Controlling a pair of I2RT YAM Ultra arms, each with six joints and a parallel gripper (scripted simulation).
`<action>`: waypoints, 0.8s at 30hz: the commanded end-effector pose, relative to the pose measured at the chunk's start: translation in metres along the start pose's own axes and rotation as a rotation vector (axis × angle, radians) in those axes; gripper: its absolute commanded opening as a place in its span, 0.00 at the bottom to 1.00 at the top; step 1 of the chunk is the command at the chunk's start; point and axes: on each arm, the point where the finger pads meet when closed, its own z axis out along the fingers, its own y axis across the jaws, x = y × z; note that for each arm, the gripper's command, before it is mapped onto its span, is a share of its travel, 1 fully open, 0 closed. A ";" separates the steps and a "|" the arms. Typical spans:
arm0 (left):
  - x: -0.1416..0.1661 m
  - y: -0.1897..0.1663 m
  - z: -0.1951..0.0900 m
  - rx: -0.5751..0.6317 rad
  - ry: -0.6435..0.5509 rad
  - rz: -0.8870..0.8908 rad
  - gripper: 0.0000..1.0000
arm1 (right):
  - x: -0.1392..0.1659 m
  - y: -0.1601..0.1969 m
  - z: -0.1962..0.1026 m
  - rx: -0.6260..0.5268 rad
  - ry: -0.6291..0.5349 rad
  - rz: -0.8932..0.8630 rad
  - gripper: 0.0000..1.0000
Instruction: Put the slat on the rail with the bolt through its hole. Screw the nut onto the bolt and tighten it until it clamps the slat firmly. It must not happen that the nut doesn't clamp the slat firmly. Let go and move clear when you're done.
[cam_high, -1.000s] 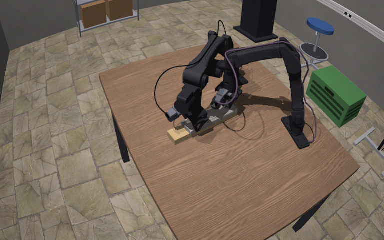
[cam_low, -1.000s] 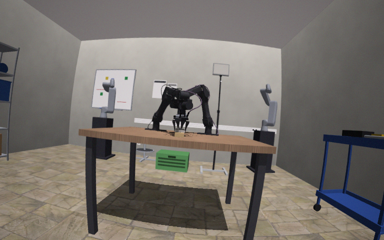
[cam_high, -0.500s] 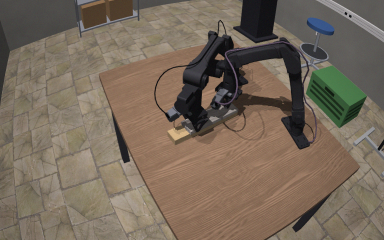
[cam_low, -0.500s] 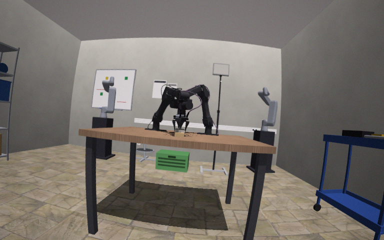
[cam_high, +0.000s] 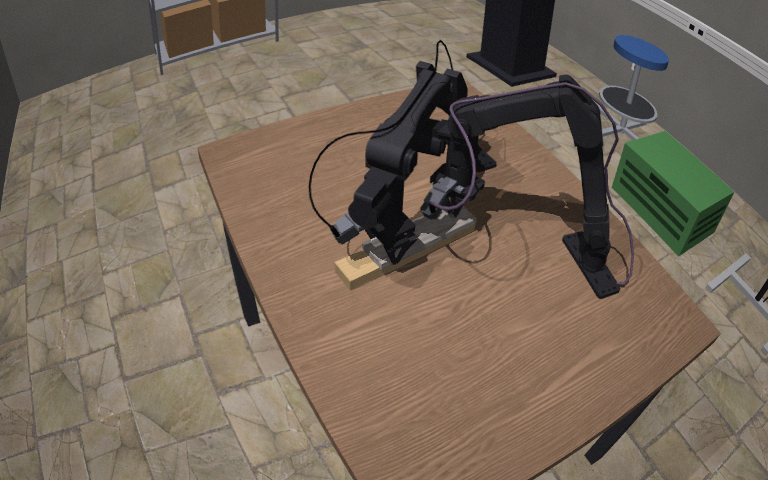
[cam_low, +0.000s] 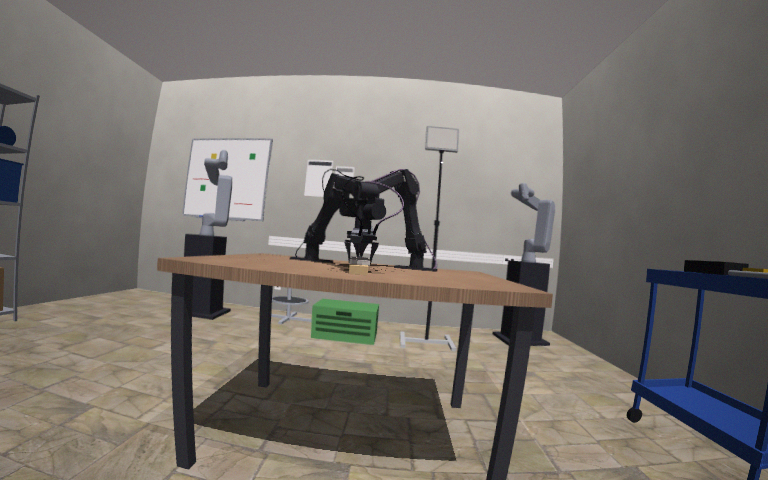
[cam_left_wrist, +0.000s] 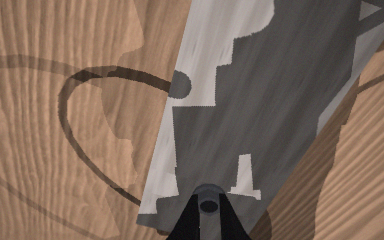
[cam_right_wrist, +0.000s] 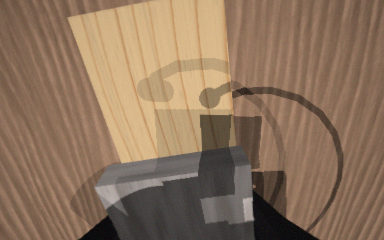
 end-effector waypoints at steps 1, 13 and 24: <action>0.000 -0.001 -0.003 0.007 -0.004 0.000 0.11 | -0.002 0.001 -0.006 -0.007 -0.014 0.006 0.72; 0.000 -0.001 -0.003 0.007 -0.005 0.141 0.11 | -0.002 0.001 -0.006 -0.007 -0.014 0.006 0.72; -0.001 0.000 -0.003 0.006 -0.010 0.500 0.11 | -0.002 0.001 -0.006 -0.007 -0.014 0.006 0.72</action>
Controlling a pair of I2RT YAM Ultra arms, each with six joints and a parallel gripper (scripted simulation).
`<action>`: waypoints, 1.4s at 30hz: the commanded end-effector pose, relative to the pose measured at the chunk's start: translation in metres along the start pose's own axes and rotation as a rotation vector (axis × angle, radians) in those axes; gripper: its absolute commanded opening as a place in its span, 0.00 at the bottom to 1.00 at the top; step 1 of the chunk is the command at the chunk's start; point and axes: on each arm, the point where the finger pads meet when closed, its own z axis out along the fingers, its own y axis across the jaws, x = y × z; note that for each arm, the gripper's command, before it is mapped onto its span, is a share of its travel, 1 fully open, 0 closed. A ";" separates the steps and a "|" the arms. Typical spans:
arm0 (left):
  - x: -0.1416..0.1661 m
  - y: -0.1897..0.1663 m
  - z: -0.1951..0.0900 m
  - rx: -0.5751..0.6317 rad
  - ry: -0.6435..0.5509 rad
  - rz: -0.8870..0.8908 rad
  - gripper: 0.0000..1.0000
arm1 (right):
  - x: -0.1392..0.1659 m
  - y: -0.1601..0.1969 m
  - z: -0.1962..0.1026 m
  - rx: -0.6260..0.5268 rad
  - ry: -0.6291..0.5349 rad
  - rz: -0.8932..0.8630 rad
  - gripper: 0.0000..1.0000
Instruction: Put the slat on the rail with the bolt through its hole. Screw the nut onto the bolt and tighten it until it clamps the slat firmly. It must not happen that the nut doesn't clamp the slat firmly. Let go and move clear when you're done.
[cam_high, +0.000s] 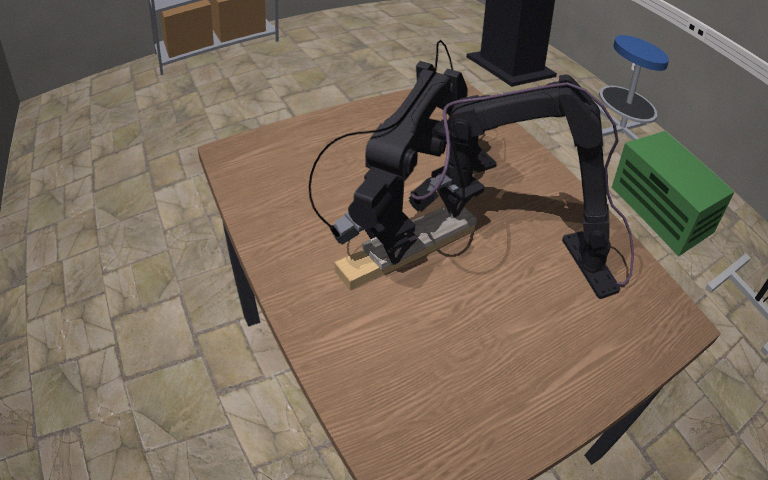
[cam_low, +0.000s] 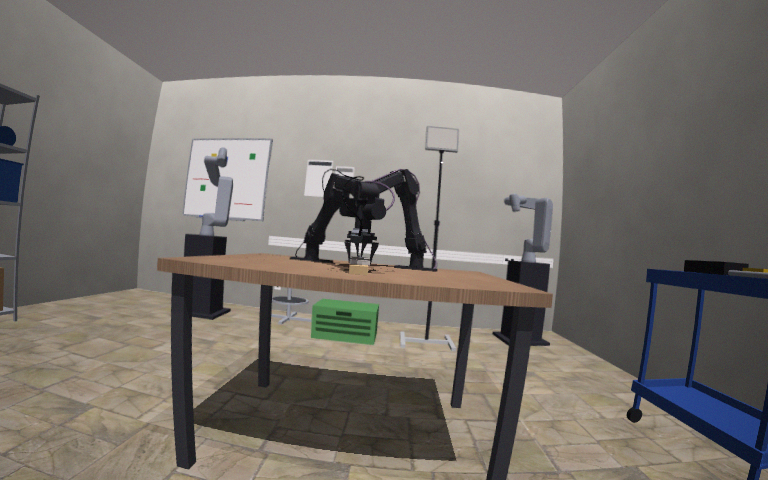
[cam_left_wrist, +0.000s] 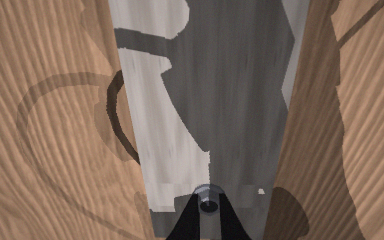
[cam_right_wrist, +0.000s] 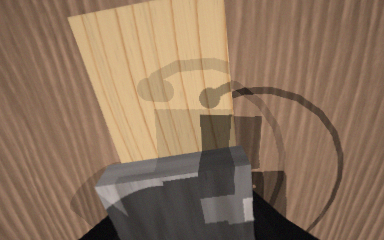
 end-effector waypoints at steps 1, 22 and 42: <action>-0.001 -0.001 -0.003 0.007 -0.012 0.218 0.11 | -0.002 0.001 -0.006 -0.007 -0.014 0.005 0.72; -0.001 -0.001 -0.003 0.003 -0.020 0.978 0.11 | -0.002 0.001 -0.006 -0.007 -0.014 0.005 0.72; -0.001 -0.001 -0.003 -0.006 -0.025 1.656 0.11 | -0.002 0.001 -0.006 -0.007 -0.014 0.005 0.72</action>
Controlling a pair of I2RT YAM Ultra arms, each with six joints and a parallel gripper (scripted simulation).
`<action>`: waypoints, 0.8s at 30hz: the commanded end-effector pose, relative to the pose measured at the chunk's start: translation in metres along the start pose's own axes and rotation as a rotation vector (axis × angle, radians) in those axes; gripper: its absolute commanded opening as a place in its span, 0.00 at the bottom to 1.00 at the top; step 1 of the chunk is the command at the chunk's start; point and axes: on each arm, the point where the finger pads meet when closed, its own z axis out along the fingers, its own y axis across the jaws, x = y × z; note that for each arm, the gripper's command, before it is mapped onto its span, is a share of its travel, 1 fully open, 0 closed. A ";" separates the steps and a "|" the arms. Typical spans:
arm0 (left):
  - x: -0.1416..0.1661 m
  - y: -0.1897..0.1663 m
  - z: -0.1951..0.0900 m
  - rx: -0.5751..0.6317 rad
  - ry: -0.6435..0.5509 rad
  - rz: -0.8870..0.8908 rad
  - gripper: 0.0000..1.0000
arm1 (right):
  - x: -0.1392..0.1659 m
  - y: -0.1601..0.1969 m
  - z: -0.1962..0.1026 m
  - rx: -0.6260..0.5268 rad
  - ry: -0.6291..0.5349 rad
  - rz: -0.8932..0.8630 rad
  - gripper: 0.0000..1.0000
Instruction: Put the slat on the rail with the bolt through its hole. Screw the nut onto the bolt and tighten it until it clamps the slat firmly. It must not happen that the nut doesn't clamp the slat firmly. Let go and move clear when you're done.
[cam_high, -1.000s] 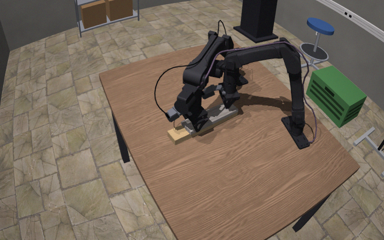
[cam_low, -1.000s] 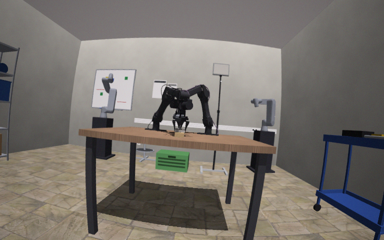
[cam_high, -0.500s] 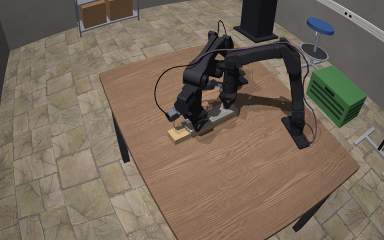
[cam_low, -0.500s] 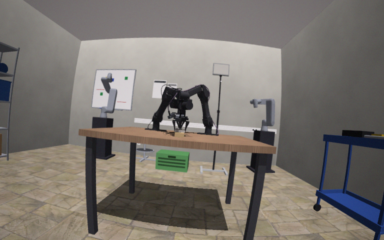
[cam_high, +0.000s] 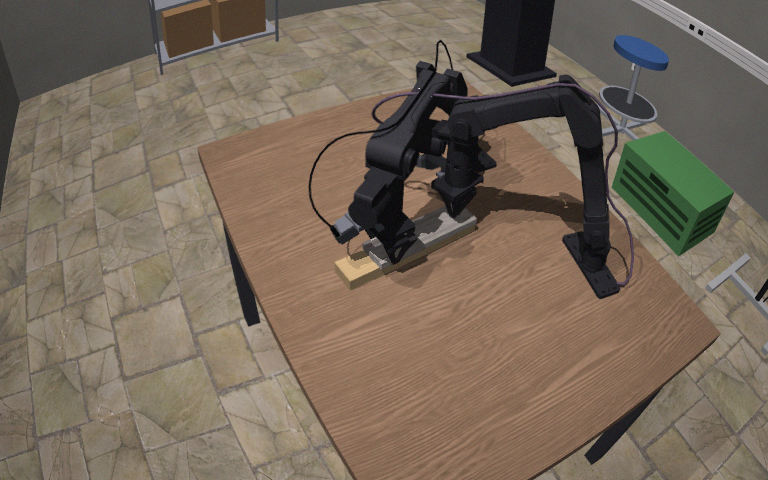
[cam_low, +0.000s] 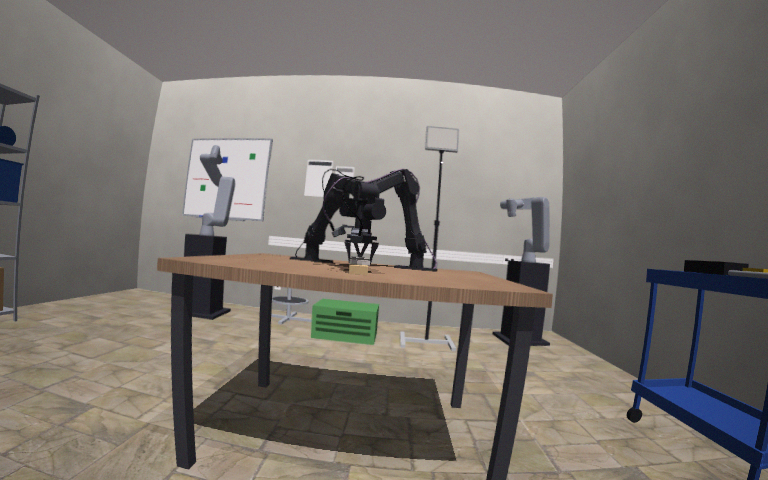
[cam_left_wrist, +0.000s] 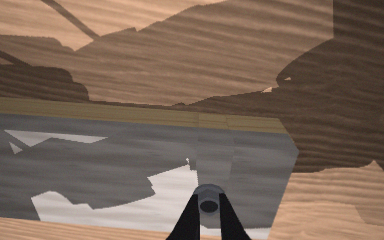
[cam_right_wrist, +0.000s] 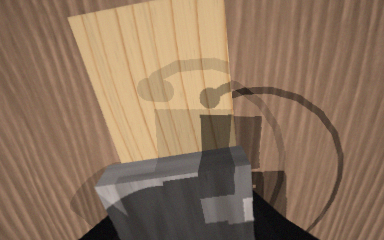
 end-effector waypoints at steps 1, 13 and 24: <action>-0.004 -0.002 -0.004 -0.008 -0.025 0.177 0.11 | -0.002 0.001 -0.006 -0.007 -0.014 0.005 0.72; -0.003 -0.002 -0.003 -0.017 -0.023 0.656 0.11 | -0.002 0.001 -0.006 -0.007 -0.014 0.005 0.72; -0.003 -0.002 -0.003 -0.023 -0.020 1.015 0.11 | -0.002 0.001 -0.006 -0.007 -0.014 0.005 0.72</action>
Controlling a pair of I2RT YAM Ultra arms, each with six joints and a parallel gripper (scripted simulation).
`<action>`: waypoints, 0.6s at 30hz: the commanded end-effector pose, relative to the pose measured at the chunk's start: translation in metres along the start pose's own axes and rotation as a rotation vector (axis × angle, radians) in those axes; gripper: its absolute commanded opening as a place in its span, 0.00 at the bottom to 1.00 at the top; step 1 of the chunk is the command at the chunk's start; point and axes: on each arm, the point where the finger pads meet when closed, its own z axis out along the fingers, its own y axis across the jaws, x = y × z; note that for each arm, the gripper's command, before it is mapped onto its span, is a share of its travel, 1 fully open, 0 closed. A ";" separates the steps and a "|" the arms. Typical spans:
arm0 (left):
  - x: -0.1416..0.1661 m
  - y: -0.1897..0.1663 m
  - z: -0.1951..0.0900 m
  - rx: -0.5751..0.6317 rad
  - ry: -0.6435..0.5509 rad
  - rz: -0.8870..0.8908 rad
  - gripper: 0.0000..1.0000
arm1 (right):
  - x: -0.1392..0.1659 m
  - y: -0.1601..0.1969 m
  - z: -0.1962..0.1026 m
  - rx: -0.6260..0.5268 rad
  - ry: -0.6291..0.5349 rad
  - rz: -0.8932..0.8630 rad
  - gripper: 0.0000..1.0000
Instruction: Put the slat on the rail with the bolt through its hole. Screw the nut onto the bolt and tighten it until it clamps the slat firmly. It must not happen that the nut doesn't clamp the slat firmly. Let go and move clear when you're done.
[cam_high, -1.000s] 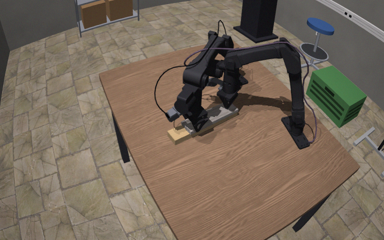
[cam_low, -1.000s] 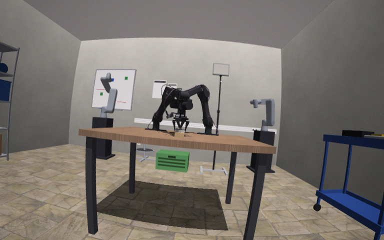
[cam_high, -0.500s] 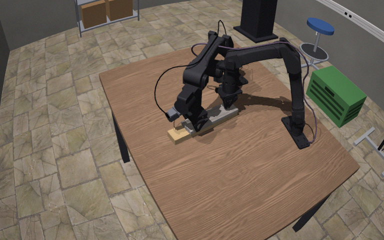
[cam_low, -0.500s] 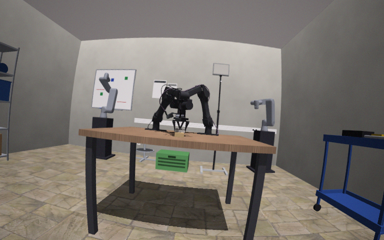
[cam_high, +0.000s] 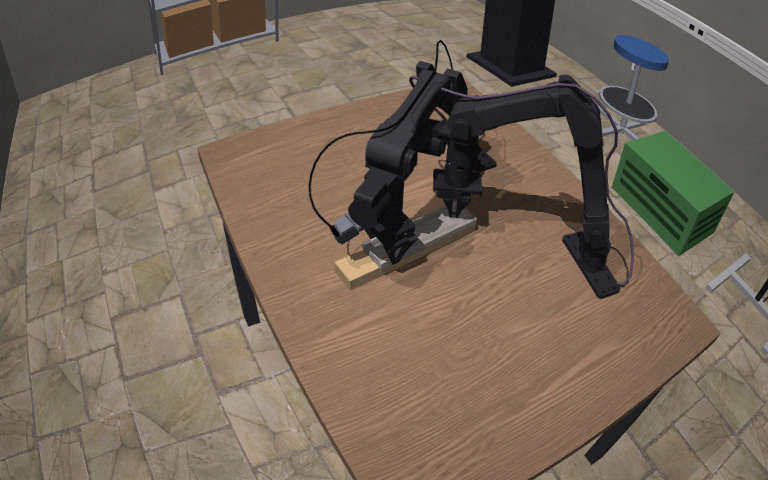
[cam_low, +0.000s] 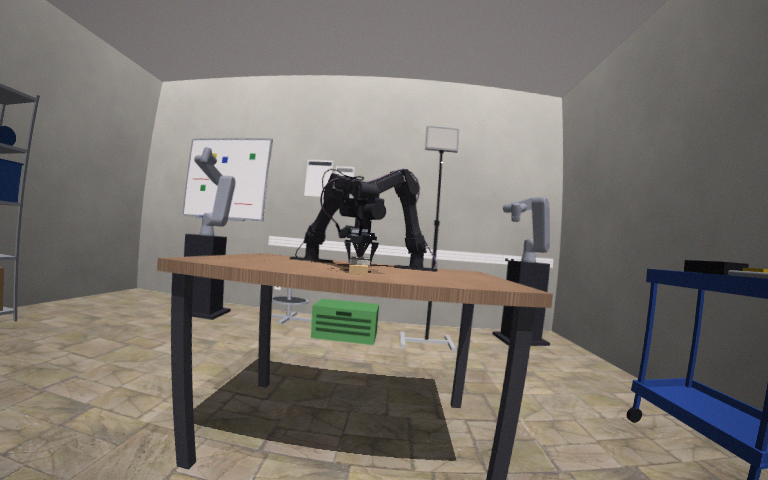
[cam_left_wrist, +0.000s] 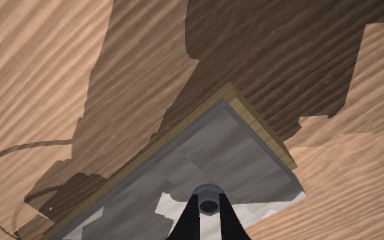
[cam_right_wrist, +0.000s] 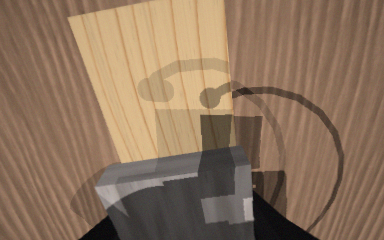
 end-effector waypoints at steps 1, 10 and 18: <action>-0.004 0.000 -0.003 -0.023 -0.014 0.236 0.11 | -0.002 0.001 -0.006 -0.007 -0.014 0.003 0.72; -0.004 0.000 -0.003 -0.026 -0.009 0.514 0.11 | -0.002 0.001 -0.006 -0.007 -0.014 0.003 0.72; -0.001 0.002 -0.003 -0.017 -0.002 0.411 0.11 | -0.002 0.001 -0.006 -0.007 -0.014 0.003 0.72</action>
